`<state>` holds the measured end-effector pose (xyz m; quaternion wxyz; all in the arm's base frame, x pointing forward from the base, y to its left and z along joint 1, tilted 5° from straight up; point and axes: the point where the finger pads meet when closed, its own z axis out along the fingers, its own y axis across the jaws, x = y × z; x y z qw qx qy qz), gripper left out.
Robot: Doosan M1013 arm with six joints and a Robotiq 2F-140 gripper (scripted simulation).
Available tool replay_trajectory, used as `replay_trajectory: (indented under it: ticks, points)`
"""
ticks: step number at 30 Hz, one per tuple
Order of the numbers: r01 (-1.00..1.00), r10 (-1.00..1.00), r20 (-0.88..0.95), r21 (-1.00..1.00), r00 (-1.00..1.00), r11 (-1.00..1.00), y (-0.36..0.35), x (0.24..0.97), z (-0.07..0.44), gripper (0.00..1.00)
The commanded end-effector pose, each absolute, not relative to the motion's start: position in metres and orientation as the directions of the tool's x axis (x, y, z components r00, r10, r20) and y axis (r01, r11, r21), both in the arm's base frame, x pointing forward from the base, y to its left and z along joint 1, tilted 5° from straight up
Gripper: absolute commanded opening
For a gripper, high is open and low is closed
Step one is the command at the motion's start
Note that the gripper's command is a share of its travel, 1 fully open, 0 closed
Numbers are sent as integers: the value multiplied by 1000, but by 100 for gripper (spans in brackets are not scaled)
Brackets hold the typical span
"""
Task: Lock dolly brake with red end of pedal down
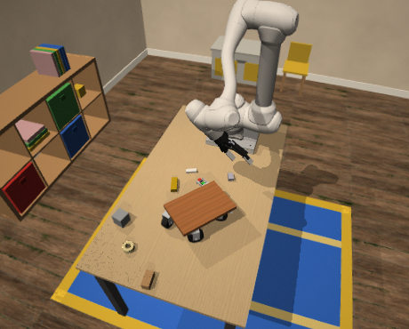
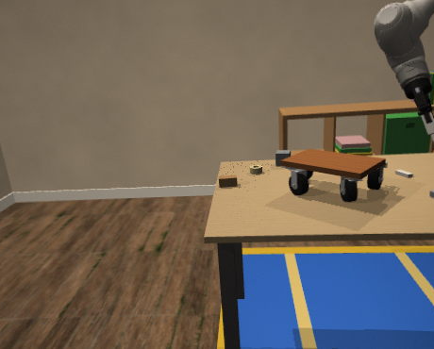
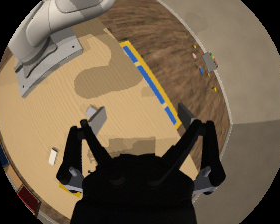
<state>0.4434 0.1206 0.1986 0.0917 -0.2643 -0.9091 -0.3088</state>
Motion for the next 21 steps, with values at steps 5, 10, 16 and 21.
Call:
replay_trajectory:
  ticks: [5, 10, 16, 21]
  points:
    - [537, 424, 330, 513, -844, 670, 121, 443, 199, 100]
    - [537, 424, 330, 513, -844, 670, 121, 443, 199, 100]
    - [537, 424, 330, 513, -844, 670, 121, 443, 199, 100]
    - [552, 487, 261, 431, -834, 714, 81, 457, 205, 0]
